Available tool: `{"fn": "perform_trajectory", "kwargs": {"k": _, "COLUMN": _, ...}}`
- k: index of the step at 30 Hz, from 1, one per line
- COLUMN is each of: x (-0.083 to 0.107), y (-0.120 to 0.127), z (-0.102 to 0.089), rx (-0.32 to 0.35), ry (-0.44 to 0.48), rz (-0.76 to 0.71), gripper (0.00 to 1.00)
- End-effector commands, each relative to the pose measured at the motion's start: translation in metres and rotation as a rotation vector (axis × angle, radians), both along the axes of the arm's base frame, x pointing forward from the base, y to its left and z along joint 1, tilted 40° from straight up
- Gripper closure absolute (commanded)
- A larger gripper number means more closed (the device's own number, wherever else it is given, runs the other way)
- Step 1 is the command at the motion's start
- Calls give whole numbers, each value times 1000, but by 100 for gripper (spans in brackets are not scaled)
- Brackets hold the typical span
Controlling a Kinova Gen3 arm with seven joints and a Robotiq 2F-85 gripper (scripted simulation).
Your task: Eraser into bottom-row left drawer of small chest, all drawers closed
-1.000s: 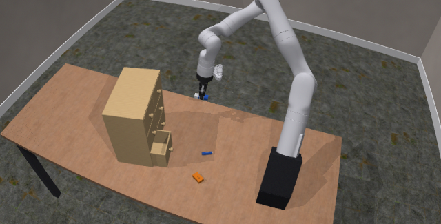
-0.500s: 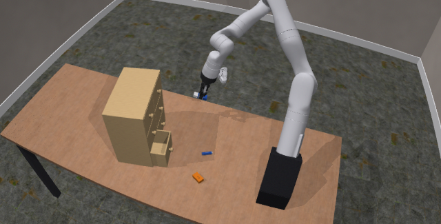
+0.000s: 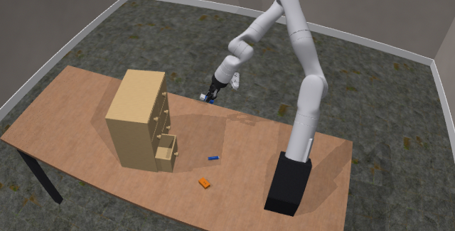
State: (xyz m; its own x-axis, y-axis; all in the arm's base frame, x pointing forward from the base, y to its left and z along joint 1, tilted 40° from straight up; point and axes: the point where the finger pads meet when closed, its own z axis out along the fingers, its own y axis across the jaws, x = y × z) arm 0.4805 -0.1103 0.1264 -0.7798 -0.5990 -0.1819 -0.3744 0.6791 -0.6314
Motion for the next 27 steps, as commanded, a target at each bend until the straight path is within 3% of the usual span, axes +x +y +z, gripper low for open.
{"fn": "perform_trajectory", "kwargs": {"k": 1, "x": -3, "y": -4, "z": 1, "rx": 16, "ry": -24, "rz": 7, "gripper": 81}}
{"fn": "perform_trajectory", "kwargs": {"k": 27, "x": -7, "y": -10, "z": -4, "rx": 130, "ry": -237, "rz": 203, "gripper": 81}}
